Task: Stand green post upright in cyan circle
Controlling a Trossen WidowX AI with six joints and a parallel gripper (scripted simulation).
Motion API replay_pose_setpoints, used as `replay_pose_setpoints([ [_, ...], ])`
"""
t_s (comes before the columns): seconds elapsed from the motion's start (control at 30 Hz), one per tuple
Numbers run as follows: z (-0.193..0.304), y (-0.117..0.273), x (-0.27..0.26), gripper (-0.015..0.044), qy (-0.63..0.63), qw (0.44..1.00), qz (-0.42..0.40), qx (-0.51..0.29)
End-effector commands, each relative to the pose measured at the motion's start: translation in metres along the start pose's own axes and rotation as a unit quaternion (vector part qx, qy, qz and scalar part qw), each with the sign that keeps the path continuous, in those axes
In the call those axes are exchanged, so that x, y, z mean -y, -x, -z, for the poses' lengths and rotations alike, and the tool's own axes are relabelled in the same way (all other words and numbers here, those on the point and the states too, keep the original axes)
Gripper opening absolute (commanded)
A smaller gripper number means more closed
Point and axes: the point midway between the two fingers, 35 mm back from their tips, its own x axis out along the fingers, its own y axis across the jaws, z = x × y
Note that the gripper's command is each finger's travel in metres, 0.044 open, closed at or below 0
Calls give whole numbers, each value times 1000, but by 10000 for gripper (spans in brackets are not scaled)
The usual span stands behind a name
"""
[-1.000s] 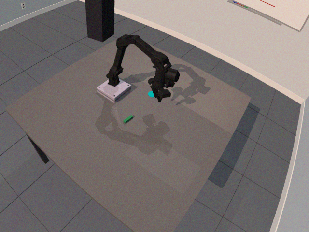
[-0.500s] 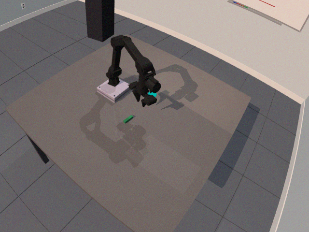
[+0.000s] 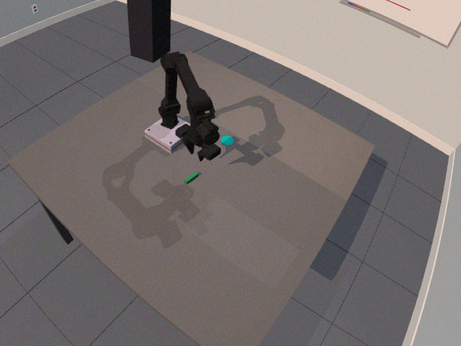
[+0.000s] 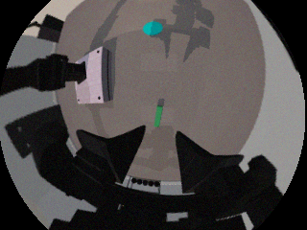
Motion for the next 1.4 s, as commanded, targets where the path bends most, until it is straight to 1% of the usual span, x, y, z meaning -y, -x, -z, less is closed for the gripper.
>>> replay_pose_setpoints([
  [0.0,1,-33,1,233,3,1000,-5,5],
  [0.2,0,-97,-2,233,3,1000,-5,5],
  [0.3,-1,-112,-5,233,3,1000,-6,5],
  [0.4,-1,-112,-5,233,3,1000,-6,5],
  [0.67,-1,-112,-5,23,3,1000,-6,5],
  [0.87,-1,-110,-5,23,3,1000,-6,5],
  [1.37,1,-66,1,23,3,1000,-5,5],
])
